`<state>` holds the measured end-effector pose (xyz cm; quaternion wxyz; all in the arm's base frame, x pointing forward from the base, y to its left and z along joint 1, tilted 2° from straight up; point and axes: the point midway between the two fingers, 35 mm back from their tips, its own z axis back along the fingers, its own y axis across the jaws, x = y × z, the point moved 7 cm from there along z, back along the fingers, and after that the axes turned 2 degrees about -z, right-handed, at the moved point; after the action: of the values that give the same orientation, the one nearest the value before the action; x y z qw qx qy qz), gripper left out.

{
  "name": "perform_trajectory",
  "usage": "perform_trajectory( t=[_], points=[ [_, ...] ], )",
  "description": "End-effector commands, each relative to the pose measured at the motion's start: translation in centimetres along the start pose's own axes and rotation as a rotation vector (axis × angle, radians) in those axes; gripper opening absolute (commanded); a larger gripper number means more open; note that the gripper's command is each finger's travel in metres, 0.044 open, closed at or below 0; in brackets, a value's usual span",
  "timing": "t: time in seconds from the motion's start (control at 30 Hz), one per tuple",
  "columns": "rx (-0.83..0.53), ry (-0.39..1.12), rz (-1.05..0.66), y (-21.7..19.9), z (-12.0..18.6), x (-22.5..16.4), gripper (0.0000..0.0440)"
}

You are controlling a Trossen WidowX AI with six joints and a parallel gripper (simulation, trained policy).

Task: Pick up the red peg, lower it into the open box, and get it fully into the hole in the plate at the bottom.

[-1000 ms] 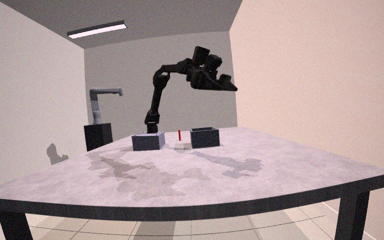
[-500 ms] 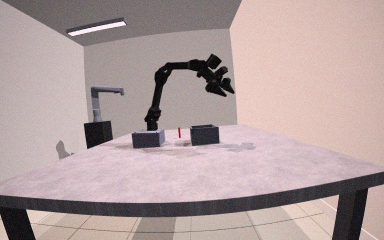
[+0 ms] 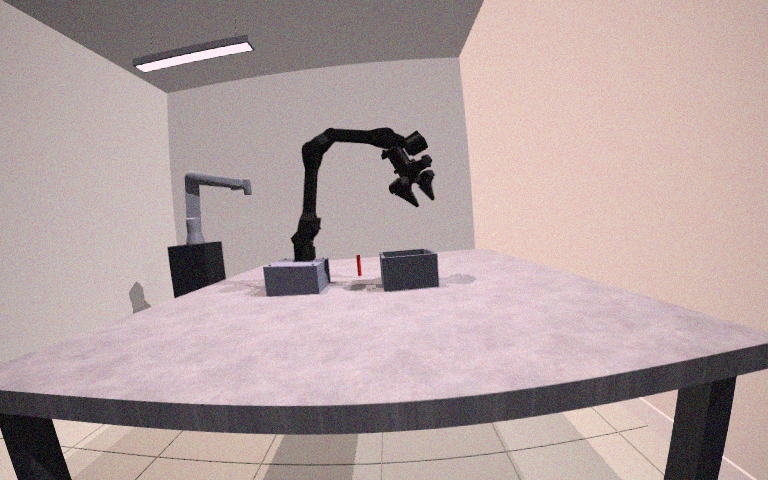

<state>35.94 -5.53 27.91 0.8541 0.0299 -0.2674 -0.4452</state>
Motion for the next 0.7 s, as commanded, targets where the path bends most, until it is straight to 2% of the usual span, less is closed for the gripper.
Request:
perform_trajectory(
  t=[0.0,0.33,0.67],
  points=[
    [-0.041,0.072,-0.011,0.4,0.9,-4.0,0.044],
    [-0.17,0.214,-0.027,-0.3,2.8,-12.5,0.044],
    [-0.33,0.293,-0.036,-2.6,3.0,-18.8,0.044]
  ],
)
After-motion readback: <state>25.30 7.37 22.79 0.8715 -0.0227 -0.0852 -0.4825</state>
